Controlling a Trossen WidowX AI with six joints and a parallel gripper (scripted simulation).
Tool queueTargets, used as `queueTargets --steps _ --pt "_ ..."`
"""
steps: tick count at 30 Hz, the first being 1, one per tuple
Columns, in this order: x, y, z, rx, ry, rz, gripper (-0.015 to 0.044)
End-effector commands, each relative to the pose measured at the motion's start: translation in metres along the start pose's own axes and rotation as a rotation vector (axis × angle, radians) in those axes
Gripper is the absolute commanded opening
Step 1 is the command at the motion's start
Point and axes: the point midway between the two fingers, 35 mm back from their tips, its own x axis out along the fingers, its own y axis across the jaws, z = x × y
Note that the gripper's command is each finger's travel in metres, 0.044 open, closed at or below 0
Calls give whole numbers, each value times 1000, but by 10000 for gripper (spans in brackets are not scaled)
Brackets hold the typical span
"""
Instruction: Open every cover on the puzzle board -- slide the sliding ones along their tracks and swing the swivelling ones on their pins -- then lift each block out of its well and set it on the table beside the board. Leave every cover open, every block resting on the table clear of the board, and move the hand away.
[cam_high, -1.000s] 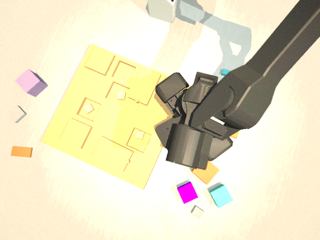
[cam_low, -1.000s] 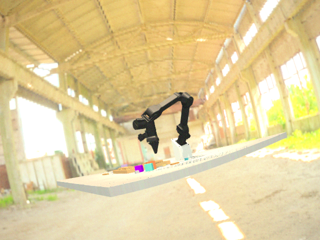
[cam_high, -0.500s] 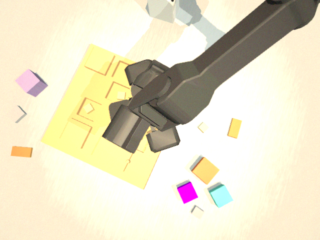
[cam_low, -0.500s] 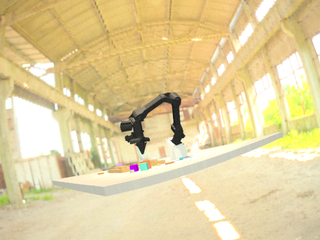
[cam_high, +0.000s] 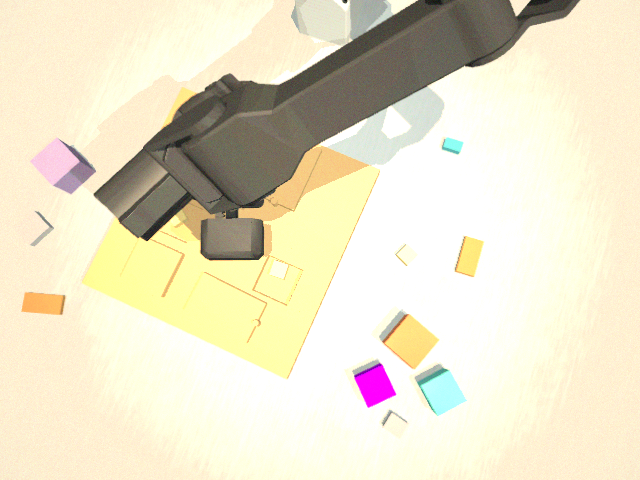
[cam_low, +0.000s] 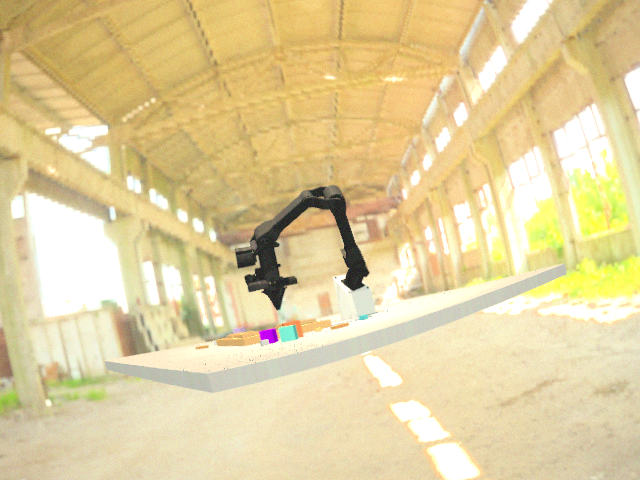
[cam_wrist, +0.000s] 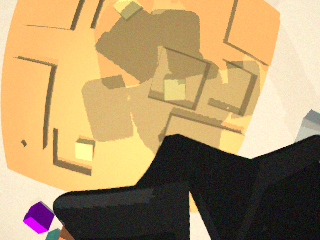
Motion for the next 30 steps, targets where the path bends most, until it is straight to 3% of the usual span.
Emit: queueTargets --steps 1,10,21,30 --pt "3 -18 18 105 12 -2 0" --pt "7 -20 20 117 14 -1 0" --pt "52 -18 19 117 16 0 0" --pt "56 -18 19 117 16 0 0"
